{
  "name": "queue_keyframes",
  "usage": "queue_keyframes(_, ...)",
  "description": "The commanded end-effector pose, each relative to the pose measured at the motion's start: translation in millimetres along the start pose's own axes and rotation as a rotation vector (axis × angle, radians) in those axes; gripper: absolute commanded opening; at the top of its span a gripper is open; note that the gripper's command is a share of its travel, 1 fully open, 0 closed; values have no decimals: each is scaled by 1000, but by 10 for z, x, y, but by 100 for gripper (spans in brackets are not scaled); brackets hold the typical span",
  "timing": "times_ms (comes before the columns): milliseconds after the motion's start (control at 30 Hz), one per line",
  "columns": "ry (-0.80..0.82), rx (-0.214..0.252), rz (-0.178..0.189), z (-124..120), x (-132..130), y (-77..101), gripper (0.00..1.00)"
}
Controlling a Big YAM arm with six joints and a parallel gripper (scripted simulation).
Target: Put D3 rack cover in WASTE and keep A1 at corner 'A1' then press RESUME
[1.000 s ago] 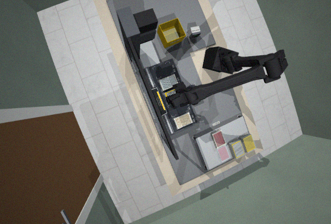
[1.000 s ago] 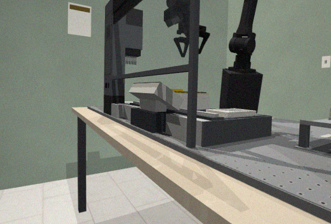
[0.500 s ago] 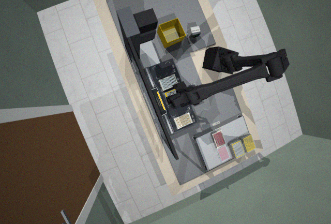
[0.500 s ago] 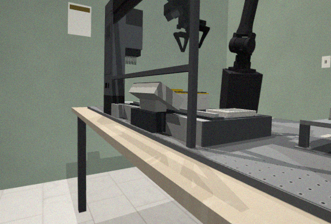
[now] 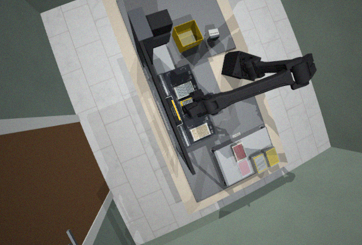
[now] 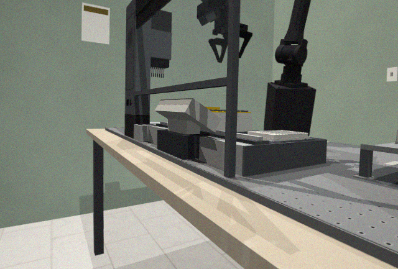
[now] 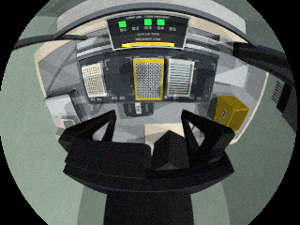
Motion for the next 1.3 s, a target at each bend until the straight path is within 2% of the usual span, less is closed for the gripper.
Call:
queue_keyframes(0, 16, -27, 11, 91, 57, 124, 100)
queue_keyframes(500, 16, -27, 11, 91, 57, 124, 100)
queue_keyframes(533, -21, -9, 6, -84, -28, 100, 0)
queue_keyframes(700, -105, -11, 9, -336, -39, 77, 0)
queue_keyframes(933, -105, -22, 12, -652, -126, 60, 0)
queue_keyframes(1033, -107, -22, 11, -700, -145, 58, 0)
queue_keyframes(1267, -109, -3, 1, -1067, -248, 40, 0)
Point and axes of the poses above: the point where the finger pads meet when closed, its own y axis back along the fingers, its own x axis across the jaws, z = x × y, the point moved 8 cm from there along y, back along the fingers, and after that the axes turned 14 degrees about -y, right-handed, at the moved point
